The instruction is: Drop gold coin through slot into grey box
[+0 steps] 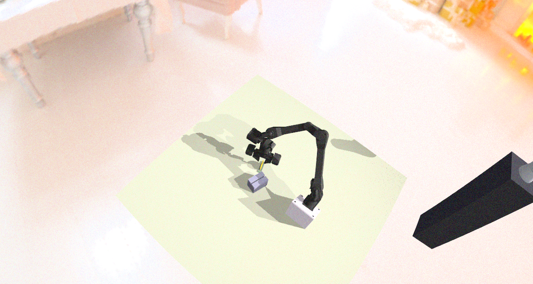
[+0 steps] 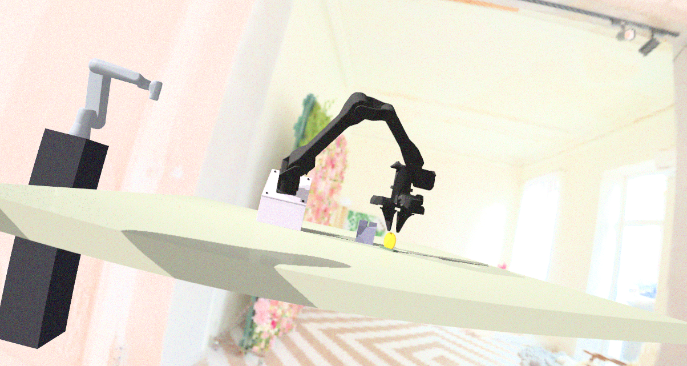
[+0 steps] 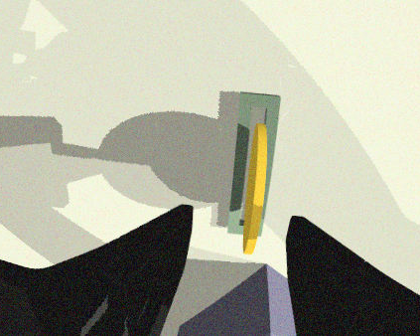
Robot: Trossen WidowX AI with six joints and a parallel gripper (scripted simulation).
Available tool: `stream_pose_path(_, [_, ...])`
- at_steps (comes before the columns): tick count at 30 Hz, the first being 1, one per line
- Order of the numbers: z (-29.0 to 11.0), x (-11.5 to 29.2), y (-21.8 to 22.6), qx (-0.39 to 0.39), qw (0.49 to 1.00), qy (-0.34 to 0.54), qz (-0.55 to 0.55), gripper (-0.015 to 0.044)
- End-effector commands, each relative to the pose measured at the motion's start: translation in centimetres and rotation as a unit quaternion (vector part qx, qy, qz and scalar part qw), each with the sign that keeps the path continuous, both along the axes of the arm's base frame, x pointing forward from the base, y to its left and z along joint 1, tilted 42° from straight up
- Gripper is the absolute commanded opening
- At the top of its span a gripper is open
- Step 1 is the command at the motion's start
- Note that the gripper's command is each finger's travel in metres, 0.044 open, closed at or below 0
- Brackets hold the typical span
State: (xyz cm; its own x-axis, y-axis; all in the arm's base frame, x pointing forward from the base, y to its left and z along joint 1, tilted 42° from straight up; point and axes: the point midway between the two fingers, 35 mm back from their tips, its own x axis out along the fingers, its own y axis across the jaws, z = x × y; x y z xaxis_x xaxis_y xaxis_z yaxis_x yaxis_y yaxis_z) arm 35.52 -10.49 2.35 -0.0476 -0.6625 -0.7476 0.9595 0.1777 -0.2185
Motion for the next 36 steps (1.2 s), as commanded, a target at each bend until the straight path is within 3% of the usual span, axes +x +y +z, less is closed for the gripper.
stream_pose_path(1, [-0.7, -0.4, -0.6, -0.002, 1.000, 0.009, 0.001, 0.0161])
stream_pose_path(29, [-3.6, -0.8, -3.3, -0.004, 1.000, 0.009, 0.001, 0.0161])
stream_pose_path(34, [-3.6, -0.8, -3.3, -0.004, 1.000, 0.009, 0.001, 0.0029])
stream_pose_path(36, [-3.6, -0.8, -3.3, -0.004, 1.000, 0.009, 0.001, 0.0016])
